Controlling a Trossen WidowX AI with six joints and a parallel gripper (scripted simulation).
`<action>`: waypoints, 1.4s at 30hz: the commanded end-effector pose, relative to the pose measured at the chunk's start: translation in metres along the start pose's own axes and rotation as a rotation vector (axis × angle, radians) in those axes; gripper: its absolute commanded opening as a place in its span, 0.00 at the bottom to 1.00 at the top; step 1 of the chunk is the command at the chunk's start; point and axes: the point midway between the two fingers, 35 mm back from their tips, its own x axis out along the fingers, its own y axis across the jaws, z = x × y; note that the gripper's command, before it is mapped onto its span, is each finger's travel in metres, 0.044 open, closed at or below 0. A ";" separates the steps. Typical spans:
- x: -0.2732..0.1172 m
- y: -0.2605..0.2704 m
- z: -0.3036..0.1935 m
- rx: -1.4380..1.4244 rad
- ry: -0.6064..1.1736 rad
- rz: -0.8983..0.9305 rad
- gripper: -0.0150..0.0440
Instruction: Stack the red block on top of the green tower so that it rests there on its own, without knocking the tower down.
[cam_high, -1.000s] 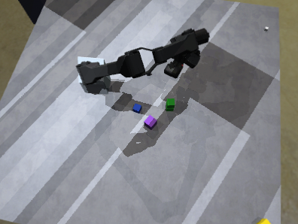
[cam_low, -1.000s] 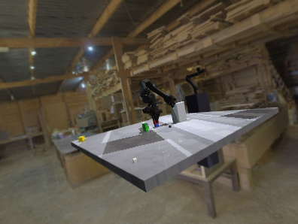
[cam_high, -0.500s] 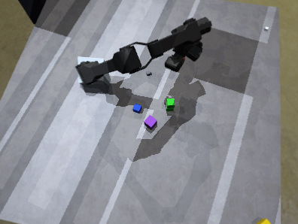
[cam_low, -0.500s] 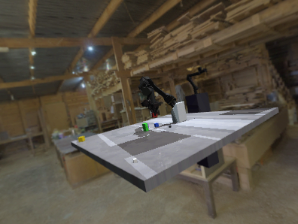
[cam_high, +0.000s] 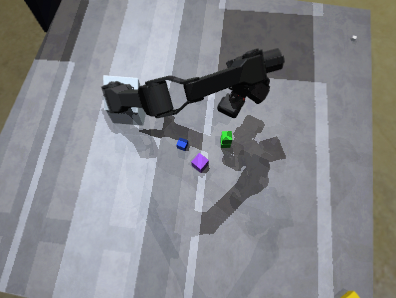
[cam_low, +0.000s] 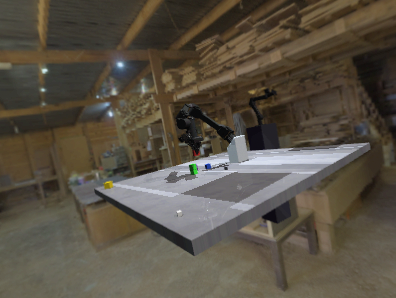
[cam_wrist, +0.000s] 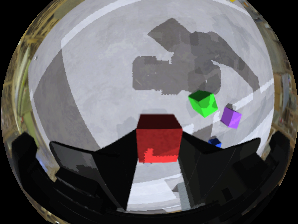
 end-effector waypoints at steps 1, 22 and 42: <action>0.000 -0.025 0.006 -0.007 -0.005 -0.005 0.25; 0.027 -0.095 0.012 -0.006 -0.008 -0.019 0.25; 0.056 -0.095 0.013 -0.006 -0.009 -0.020 0.25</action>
